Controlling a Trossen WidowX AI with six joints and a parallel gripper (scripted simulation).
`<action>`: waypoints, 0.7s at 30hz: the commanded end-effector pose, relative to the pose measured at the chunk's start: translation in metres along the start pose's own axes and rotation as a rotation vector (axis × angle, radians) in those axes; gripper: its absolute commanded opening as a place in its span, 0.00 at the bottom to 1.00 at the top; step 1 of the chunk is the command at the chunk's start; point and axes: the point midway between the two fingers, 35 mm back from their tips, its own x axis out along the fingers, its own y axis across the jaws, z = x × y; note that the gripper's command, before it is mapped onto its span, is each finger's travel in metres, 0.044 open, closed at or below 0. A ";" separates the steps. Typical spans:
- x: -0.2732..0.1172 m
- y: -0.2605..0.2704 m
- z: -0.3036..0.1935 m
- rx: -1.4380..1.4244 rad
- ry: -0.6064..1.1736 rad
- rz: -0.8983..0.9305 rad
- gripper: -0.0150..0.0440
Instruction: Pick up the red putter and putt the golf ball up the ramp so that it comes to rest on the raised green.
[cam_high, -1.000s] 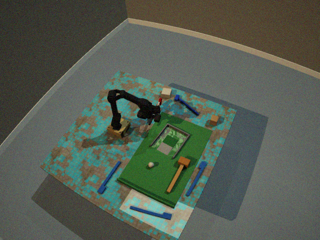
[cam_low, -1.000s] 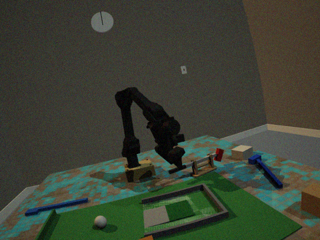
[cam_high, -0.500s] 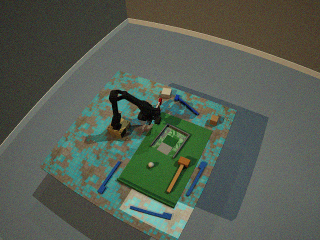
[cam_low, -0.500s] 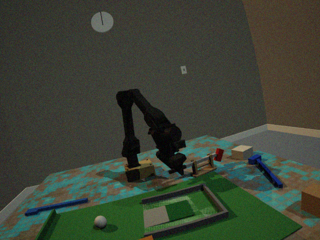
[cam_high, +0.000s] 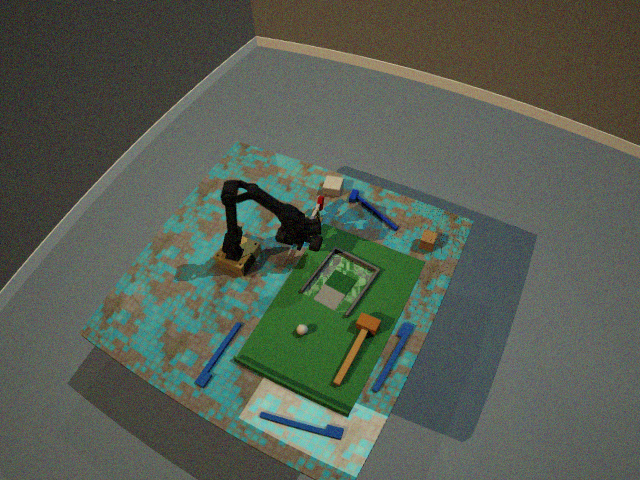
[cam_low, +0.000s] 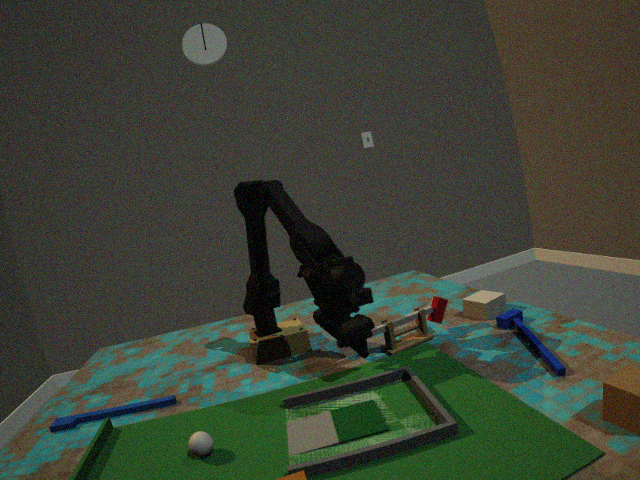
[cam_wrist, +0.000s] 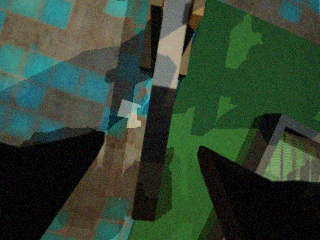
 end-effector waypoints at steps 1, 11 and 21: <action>0.000 0.000 0.000 0.000 0.000 -0.001 0.82; 0.000 0.000 0.000 0.000 0.000 -0.001 0.38; -0.006 -0.001 0.002 0.000 0.000 -0.001 0.25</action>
